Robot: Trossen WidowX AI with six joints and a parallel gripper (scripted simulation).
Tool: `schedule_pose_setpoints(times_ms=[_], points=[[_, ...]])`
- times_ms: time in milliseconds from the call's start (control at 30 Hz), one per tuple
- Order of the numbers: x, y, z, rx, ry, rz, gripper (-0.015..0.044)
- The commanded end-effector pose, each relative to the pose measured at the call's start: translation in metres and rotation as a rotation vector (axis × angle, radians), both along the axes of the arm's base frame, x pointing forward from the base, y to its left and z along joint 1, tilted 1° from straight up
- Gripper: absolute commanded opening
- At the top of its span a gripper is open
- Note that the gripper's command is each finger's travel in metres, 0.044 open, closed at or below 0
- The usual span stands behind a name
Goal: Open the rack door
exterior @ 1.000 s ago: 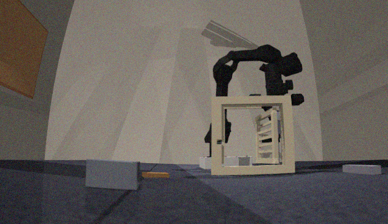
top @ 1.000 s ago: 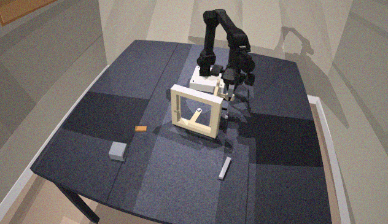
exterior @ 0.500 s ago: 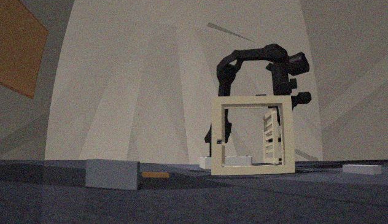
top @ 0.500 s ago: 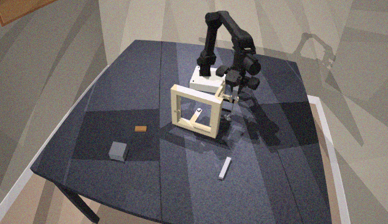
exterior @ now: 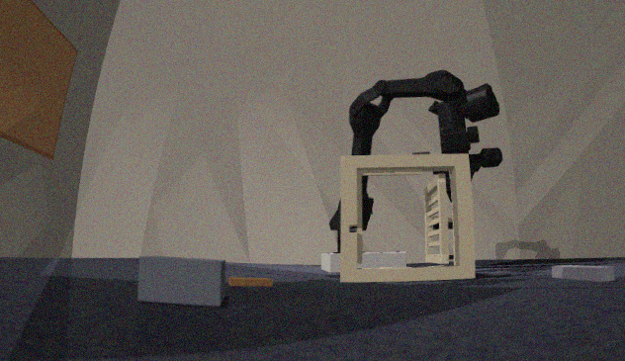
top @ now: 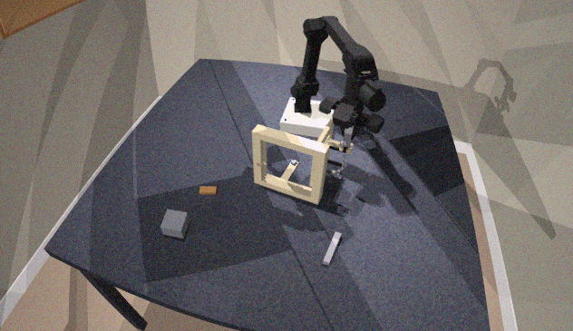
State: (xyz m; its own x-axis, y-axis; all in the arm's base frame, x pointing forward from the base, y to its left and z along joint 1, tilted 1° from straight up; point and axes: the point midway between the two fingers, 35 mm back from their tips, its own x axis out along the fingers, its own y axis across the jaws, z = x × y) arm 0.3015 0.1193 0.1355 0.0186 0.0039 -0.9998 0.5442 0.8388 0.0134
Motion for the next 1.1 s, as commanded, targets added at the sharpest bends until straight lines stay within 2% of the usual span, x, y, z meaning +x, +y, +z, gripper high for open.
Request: schedule_pose_setpoints(times_ms=[0,167,200,1067], points=[[0.000,0.000,0.000,0.002,0.004,-0.015,0.0147],[0.000,0.000,0.000,0.002,0.004,-0.015,0.0278],[0.000,0.000,0.000,0.002,0.004,-0.015,0.0287],[0.002,0.000,0.028,0.002,0.003,-0.013,0.0287]])
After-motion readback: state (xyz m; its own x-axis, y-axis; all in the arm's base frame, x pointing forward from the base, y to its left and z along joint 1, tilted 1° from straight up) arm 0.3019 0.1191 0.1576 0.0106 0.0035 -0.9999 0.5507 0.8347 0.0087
